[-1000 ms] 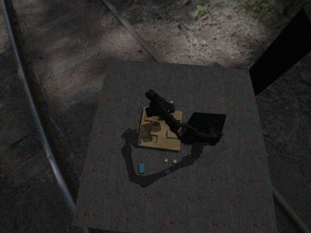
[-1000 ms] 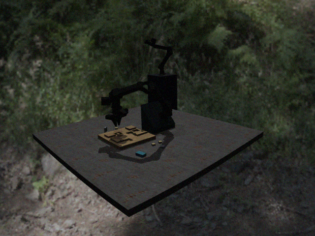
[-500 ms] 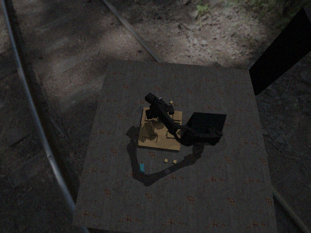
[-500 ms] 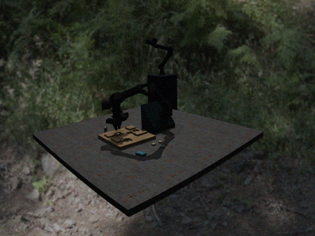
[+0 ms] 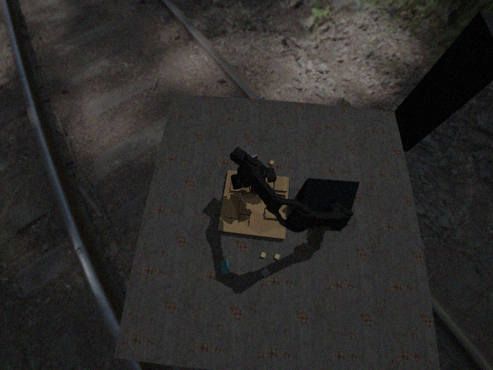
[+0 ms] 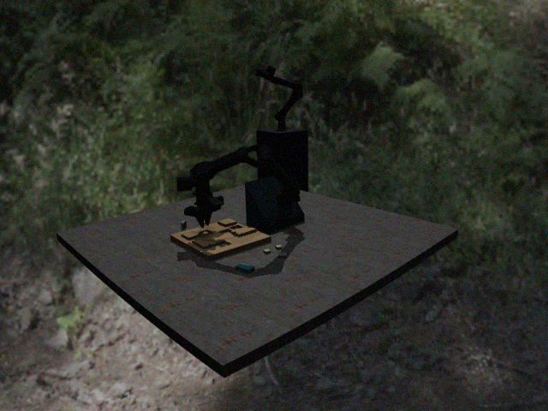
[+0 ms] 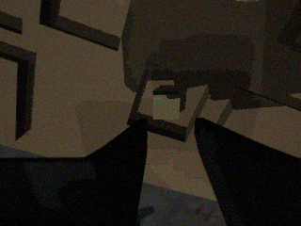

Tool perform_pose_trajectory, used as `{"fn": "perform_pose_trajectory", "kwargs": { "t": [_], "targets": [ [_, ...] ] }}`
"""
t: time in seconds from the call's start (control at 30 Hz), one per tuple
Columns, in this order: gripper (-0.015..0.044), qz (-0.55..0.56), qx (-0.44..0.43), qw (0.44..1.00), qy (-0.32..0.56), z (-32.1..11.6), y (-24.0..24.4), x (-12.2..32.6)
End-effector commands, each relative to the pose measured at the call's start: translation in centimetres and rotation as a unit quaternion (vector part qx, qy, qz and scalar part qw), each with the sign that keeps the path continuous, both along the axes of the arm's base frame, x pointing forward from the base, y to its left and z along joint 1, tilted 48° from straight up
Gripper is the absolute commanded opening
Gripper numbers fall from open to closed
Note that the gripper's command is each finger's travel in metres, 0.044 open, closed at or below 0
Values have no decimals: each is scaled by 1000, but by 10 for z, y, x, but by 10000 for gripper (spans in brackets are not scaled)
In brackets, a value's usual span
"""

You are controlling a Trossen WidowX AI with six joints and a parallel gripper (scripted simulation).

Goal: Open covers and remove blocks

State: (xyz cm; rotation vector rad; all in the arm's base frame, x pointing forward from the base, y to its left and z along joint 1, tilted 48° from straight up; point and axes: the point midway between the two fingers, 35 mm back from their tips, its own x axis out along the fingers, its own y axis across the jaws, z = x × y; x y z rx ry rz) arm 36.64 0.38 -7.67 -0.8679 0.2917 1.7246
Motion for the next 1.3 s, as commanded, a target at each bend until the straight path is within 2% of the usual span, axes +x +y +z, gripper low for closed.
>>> {"fn": "perform_pose_trajectory", "kwargs": {
  "t": [0.0,1.27],
  "targets": [
    [144,-2,2,1000,2,-1,1,0],
    [144,-2,2,1000,2,-16,17,-3]
  ]
}}
